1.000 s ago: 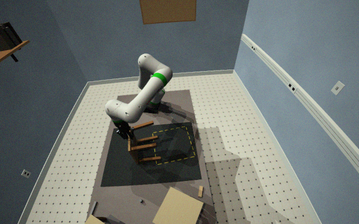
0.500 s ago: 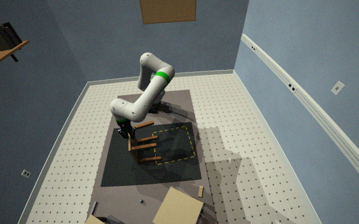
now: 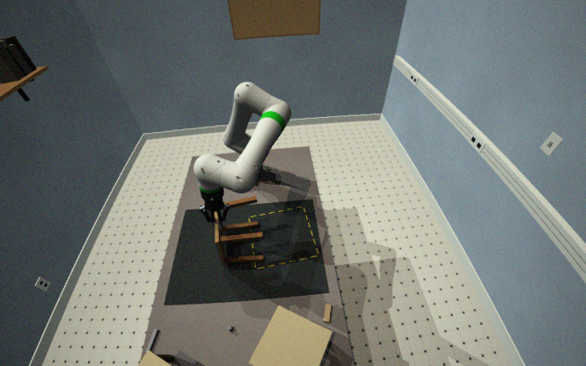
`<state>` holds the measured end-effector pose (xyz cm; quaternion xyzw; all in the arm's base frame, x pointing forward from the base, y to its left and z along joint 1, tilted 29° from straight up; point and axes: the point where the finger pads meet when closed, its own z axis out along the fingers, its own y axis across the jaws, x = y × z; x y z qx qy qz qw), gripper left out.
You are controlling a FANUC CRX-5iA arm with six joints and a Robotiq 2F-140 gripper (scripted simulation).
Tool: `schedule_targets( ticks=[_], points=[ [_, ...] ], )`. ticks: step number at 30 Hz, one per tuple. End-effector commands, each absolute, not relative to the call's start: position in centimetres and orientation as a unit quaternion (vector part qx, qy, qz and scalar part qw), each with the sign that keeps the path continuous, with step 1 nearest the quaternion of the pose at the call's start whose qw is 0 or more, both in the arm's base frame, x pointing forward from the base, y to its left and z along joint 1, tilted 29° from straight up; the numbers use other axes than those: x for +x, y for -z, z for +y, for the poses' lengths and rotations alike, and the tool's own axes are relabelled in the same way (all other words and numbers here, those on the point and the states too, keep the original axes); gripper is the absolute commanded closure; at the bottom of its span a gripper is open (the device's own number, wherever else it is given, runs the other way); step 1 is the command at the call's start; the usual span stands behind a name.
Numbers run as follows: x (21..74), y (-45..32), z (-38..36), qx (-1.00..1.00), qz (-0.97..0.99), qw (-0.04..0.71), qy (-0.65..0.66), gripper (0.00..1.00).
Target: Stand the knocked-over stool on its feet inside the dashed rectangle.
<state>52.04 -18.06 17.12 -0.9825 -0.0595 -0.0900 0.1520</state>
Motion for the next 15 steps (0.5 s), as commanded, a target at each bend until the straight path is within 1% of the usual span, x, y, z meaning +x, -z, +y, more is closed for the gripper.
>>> schedule_targets(
  ticks=[1,6,12,15],
  points=[
    [52.0,-17.6,-18.0,-0.987,-0.056,0.117,0.093,0.9],
    [51.3,-20.1,-16.6,-0.987,-0.056,0.117,0.093,0.9],
    [51.2,-20.6,-16.3,-0.992,-0.05,0.06,0.096,0.9],
    [50.5,-23.1,-14.4,-0.993,-0.05,0.052,0.097,0.9]
  ],
)
